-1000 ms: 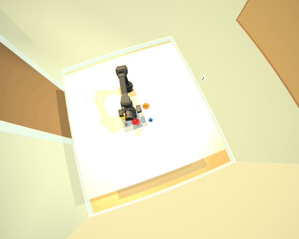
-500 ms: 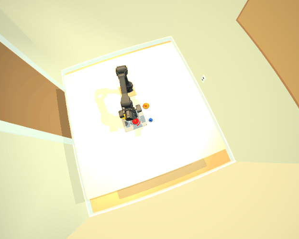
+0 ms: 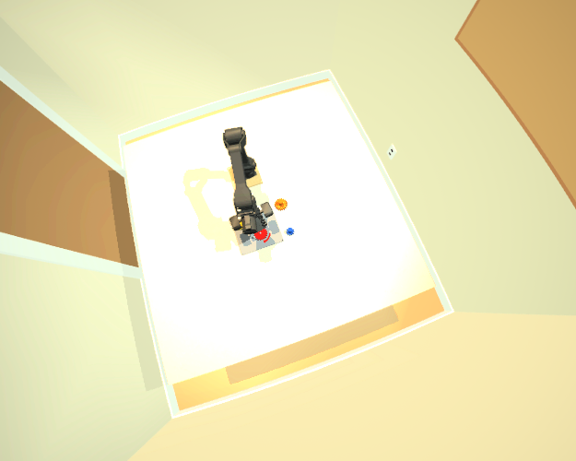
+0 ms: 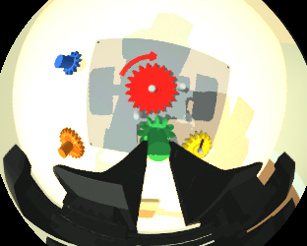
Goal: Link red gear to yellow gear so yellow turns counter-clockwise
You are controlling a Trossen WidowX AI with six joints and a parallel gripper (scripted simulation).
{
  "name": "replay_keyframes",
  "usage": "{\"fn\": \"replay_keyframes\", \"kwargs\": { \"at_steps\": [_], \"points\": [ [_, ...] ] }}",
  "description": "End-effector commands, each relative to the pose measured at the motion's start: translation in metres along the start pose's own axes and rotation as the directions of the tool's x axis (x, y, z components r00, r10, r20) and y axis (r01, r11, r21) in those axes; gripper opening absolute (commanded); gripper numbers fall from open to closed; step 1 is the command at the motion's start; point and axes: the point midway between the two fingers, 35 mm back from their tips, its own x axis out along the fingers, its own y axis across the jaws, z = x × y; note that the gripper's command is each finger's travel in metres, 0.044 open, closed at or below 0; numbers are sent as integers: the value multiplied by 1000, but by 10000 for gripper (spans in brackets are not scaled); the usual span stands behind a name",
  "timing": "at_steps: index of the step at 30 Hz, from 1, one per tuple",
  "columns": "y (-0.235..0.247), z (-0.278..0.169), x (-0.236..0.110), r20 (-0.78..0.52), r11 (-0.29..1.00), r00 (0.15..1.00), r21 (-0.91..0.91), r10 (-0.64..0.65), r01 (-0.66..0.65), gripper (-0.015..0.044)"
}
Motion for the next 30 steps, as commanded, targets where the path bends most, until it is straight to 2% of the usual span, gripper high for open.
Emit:
{"fn": "replay_keyframes", "kwargs": {
  "at_steps": [1, 16, 22, 30],
  "points": [
    [1, -1, 6, -3, 999, 1000, 52, 4, -4, 0],
    [0, -1, 20, -4, 910, 1000, 414, 4, -2, 0],
    [1, -1, 21, -3, 933, 1000, 359, 4, -3, 0],
    [2, -1, 22, -3, 988, 1000, 156, 4, -4, 0]
  ]
}}
